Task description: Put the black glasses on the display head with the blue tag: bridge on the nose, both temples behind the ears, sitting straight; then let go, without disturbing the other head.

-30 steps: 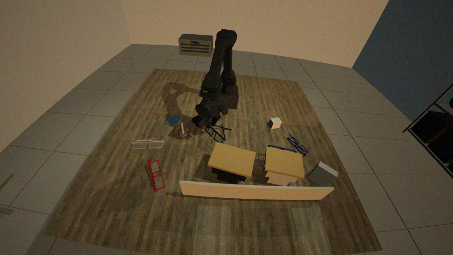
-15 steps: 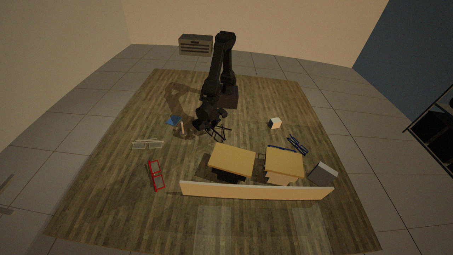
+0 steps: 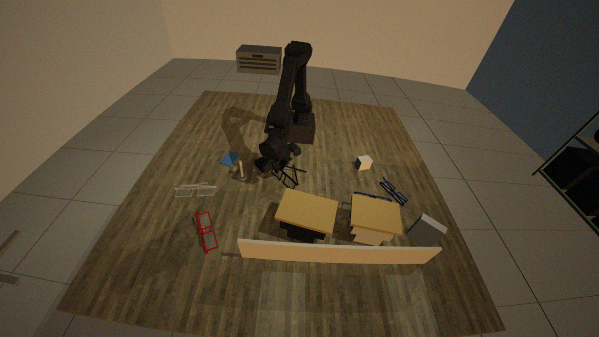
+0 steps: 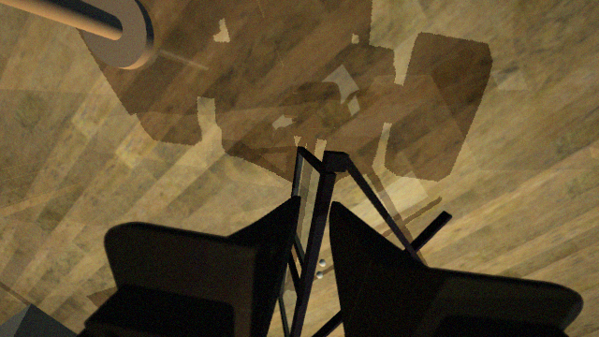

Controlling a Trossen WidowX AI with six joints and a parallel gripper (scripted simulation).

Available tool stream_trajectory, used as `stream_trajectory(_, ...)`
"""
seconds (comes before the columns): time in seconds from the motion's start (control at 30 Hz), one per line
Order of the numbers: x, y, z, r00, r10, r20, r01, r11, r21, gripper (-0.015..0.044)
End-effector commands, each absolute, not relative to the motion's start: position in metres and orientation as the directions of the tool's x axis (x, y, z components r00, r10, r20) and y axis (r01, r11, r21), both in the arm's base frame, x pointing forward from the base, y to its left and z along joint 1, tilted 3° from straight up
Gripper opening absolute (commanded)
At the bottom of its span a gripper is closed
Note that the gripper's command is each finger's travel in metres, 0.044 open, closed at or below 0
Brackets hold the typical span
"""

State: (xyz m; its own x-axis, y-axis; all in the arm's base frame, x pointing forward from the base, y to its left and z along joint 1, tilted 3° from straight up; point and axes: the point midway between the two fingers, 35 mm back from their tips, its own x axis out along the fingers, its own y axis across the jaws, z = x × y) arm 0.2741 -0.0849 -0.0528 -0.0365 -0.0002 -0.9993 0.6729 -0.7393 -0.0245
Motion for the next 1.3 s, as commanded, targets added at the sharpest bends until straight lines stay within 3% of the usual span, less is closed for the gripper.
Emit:
stream_trajectory(0.0, 0.274, -0.085, -0.053, -0.036, 0.000, -0.999, 0.673, -0.739, -0.024, 0.0060)
stream_trajectory(0.3, 0.274, -0.085, -0.053, -0.036, 0.000, -0.999, 0.673, -0.739, -0.024, 0.0000)
stream_trajectory(0.57, 0.276, -0.085, -0.046, -0.036, -0.001, -0.999, 0.673, -0.739, -0.024, 0.0000)
stream_trajectory(1.03, 0.279, -0.084, 0.048, -0.035, -0.004, -0.999, 0.676, -0.737, -0.020, 0.0000)
stream_trajectory(1.27, 0.281, -0.085, 0.049, -0.035, -0.004, -0.999, 0.676, -0.737, -0.020, 0.0000)
